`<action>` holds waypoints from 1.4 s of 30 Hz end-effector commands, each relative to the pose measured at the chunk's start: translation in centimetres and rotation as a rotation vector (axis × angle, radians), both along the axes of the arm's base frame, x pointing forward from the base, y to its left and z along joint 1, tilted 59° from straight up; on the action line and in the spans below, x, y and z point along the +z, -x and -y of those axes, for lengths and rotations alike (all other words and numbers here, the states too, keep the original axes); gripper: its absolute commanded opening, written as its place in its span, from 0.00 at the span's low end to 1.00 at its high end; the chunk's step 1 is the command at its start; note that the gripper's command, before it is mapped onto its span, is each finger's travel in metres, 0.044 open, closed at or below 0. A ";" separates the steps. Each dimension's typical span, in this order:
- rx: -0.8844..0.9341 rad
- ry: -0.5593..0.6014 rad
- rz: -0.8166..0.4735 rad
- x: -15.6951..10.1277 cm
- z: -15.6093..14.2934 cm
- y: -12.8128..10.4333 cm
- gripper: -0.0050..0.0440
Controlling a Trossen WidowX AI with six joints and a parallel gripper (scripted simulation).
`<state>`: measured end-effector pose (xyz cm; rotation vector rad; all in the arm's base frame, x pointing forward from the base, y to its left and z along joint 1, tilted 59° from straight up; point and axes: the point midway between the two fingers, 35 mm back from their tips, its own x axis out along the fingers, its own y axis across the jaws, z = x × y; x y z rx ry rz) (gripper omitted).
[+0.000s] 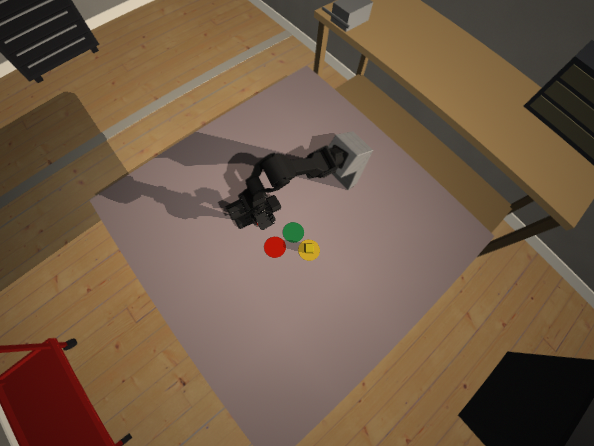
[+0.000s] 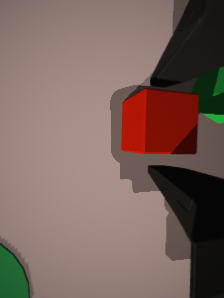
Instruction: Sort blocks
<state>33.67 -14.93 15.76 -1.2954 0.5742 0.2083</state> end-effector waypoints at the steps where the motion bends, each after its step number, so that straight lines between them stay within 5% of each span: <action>1: -0.002 0.009 0.015 0.6 0.0 0.0 0.52; 17: -0.004 0.007 0.011 0.4 0.1 -0.1 0.32; 42: 0.007 0.011 0.018 4.4 -0.6 4.9 0.32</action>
